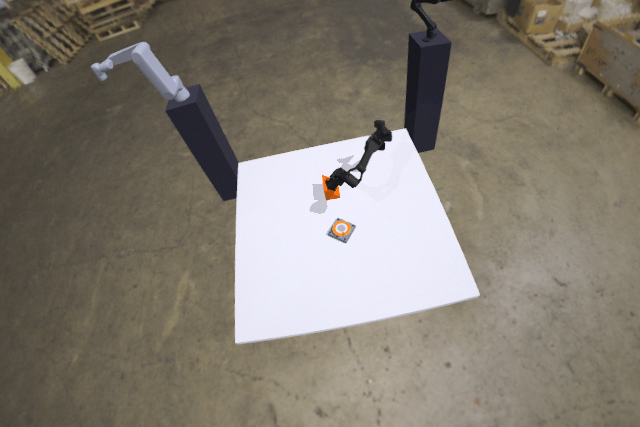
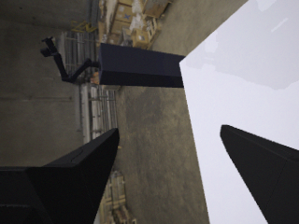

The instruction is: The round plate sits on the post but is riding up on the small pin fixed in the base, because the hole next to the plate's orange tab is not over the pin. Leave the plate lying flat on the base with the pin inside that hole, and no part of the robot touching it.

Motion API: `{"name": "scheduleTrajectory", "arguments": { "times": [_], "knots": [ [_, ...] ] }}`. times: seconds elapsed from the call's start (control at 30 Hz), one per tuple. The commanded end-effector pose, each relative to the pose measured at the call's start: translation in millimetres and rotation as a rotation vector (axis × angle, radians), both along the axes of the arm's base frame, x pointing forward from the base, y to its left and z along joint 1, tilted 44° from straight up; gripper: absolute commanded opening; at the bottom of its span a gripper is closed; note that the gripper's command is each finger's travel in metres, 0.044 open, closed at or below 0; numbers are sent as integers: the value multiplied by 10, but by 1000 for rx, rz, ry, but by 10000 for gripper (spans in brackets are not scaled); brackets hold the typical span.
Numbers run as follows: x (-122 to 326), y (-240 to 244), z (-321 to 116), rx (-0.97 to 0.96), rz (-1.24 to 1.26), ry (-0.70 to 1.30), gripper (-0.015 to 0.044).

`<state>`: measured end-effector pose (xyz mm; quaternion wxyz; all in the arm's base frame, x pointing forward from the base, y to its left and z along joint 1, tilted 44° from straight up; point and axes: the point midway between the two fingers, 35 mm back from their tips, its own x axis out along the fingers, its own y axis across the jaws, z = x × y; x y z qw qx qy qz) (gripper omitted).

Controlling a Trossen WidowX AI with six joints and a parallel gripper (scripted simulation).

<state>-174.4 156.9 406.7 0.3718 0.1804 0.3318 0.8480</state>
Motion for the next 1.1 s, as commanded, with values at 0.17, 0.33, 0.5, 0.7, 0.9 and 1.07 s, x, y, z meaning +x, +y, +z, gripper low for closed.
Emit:
{"name": "scheduleTrajectory", "arguments": {
  "times": [0.17,0.33,0.5,0.7,0.9,1.07],
  "knots": [
    [209,386,-61,1,-158,-129,243],
    [440,666,-121,-19,-276,-221,111],
    [876,1010,-226,-78,-439,-337,0],
    [1352,1250,-314,-150,-577,-429,0],
    [1900,1387,-418,-238,-706,-514,0],
    [2452,1403,-526,-332,-815,-583,0]
  ]
}}
